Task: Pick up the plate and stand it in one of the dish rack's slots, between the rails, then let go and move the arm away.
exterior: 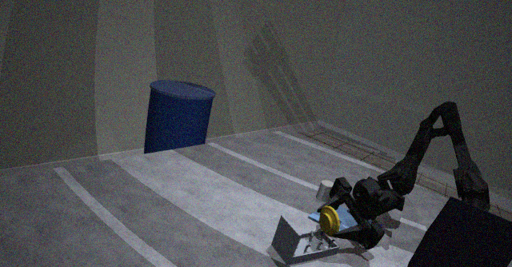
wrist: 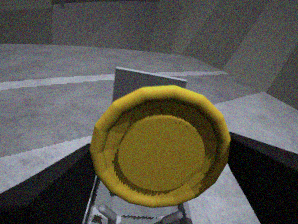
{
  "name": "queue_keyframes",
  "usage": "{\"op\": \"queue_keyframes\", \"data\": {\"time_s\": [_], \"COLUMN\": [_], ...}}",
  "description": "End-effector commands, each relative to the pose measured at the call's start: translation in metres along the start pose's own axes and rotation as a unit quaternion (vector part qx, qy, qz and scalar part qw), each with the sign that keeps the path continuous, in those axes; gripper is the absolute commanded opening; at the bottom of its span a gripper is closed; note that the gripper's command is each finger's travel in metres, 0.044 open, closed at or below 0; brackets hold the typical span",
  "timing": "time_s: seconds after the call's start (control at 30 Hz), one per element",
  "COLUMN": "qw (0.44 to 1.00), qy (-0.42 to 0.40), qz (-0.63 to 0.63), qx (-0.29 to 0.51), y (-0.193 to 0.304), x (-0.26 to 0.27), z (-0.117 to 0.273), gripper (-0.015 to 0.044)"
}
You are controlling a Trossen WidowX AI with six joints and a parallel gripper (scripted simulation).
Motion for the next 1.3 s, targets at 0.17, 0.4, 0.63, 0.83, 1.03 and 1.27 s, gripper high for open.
{"op": "queue_keyframes", "data": {"time_s": [0.17,0.4,0.63,0.83,1.03,1.27], "qw": [1.0,1.0,1.0,1.0,1.0,1.0], "qy": [-0.002,-0.002,-0.005,-0.004,-0.004,-0.004], "qz": [0.0,-0.002,-0.007,-0.005,-0.005,-0.005], "qx": [-0.001,-0.001,-0.001,-0.001,-0.001,-0.001], "y": [0.003,0.016,0.014,0.014,0.014,0.014], "x": [0.004,0.008,0.011,0.01,0.01,0.01], "z": [-0.011,-0.014,-0.013,-0.013,-0.013,-0.013], "gripper": [0.0,0.0,0.0,0.0052,0.021,0.0394]}}
Point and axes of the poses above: the point midway between the two fingers, 35 mm back from their tips, its own z axis back along the fingers, its own x axis across the jaws, y = z × x, the point moved 4 cm from there along z, back along the fingers, and after that the axes turned 5 degrees about -z, right-handed, at the moved point
